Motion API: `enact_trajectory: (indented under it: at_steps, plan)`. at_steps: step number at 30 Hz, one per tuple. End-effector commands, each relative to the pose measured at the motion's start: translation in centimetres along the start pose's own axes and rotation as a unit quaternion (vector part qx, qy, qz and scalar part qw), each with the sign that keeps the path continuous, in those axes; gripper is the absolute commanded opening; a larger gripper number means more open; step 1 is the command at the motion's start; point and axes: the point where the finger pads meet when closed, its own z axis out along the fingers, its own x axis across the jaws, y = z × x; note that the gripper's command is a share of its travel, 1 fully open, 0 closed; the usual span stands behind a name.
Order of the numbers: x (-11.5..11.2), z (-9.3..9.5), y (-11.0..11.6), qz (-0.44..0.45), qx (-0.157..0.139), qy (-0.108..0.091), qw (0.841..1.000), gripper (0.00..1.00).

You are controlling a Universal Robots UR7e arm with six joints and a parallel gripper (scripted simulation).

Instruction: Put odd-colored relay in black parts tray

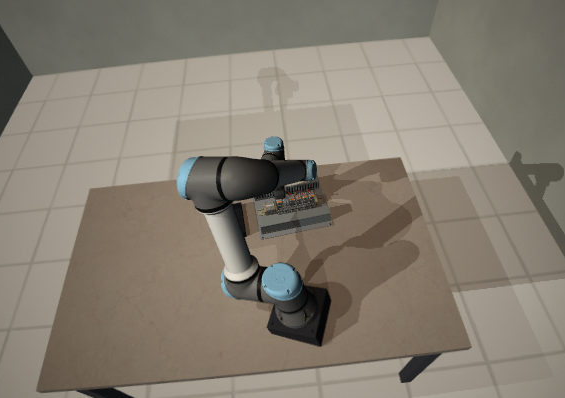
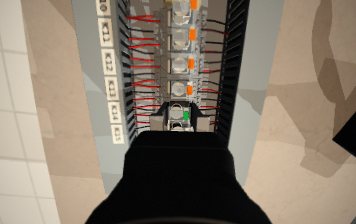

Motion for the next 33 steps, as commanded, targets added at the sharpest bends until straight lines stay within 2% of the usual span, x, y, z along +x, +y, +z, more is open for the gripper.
enact_trajectory:
  at_steps: [1, 14, 26, 33]
  plan:
    - [0.00, 0.05, 0.00, 0.000, 0.000, 0.003, 1.000, 0.00]
    - [-0.03, 0.04, 0.00, 0.000, 0.000, 0.008, 1.000, 0.00]
    - [0.05, -0.14, 0.00, 0.000, 0.000, -0.009, 1.000, 0.00]
    - [0.06, -0.15, 0.00, 0.000, 0.000, -0.012, 1.000, 0.00]
